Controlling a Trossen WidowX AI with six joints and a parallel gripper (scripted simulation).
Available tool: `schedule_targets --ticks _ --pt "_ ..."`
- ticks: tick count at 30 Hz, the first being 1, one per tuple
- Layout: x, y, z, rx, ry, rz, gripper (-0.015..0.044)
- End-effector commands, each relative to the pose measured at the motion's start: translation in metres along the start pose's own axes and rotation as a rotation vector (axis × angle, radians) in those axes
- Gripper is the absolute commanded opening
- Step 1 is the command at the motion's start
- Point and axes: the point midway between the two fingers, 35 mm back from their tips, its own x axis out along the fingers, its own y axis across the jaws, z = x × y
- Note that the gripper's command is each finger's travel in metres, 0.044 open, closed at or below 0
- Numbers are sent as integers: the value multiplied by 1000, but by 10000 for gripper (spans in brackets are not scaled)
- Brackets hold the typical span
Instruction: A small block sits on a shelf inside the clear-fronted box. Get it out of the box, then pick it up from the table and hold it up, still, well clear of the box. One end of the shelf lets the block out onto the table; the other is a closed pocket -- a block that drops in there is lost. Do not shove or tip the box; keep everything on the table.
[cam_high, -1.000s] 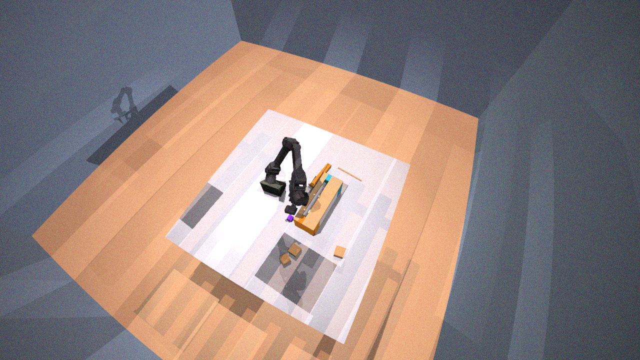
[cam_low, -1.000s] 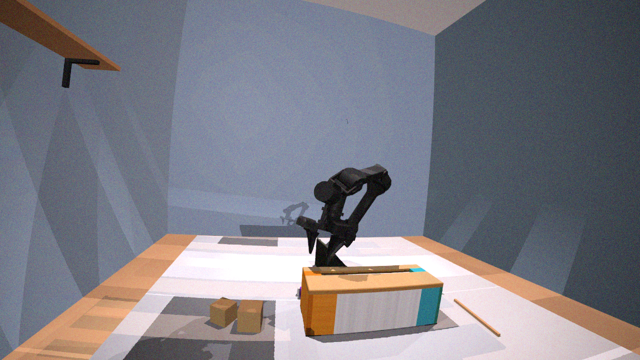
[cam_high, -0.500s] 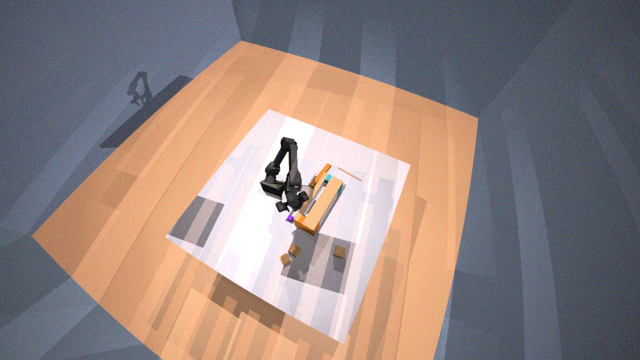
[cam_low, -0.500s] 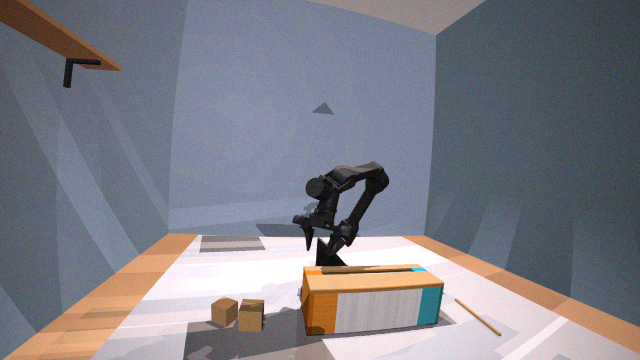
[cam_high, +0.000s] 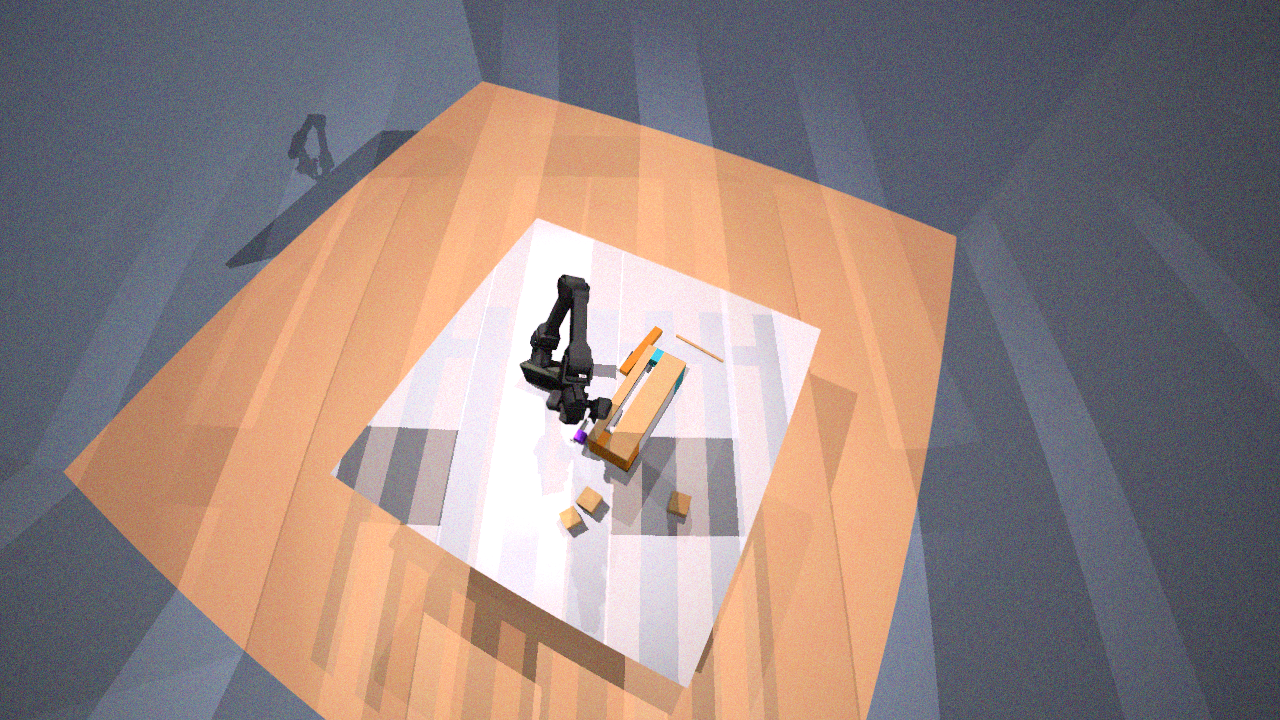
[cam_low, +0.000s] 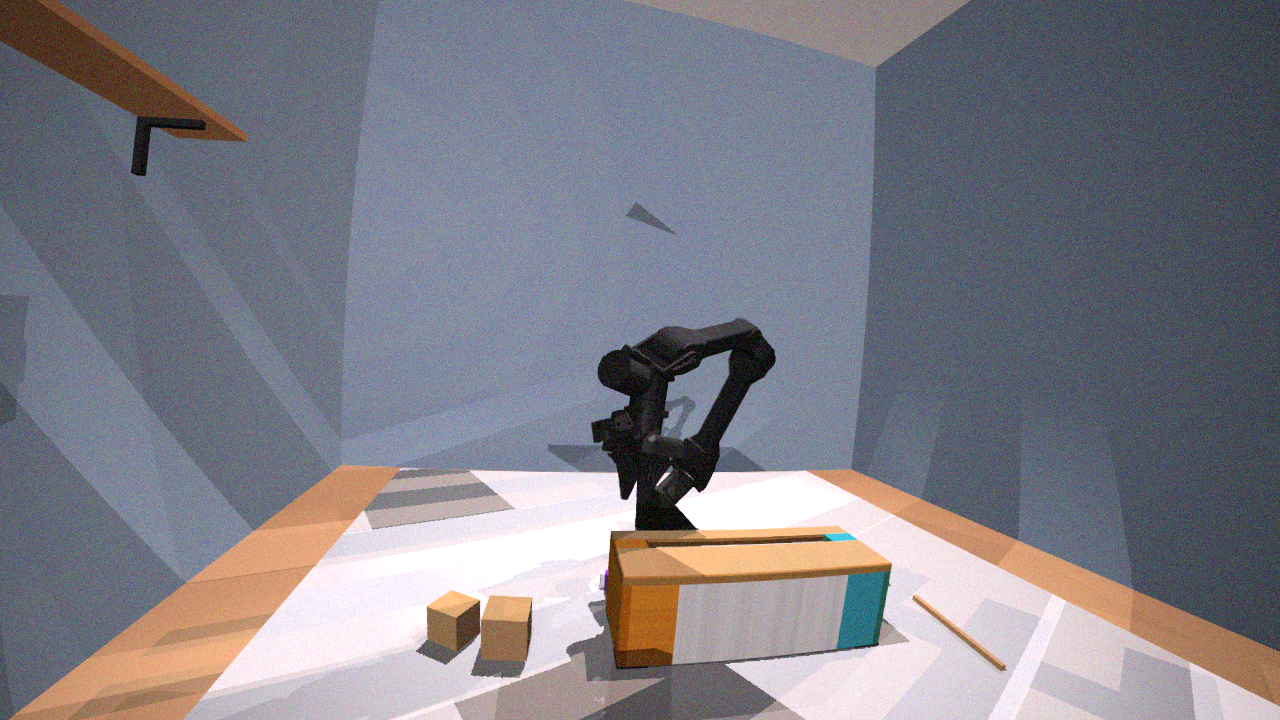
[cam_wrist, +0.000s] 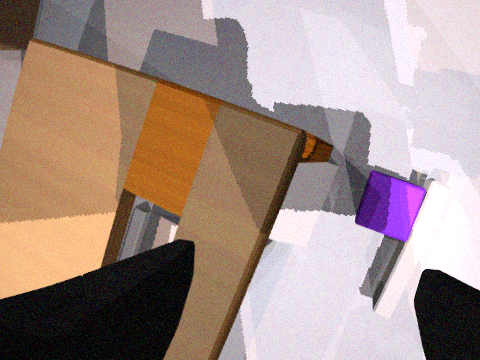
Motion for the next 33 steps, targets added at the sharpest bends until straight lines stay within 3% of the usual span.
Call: schedule_targets --ticks 1,18,33 --pt "7 -15 6 931 104 54 285" --pt "3 -23 13 1808 223 46 285" --pt "3 -23 13 1827 226 45 285"
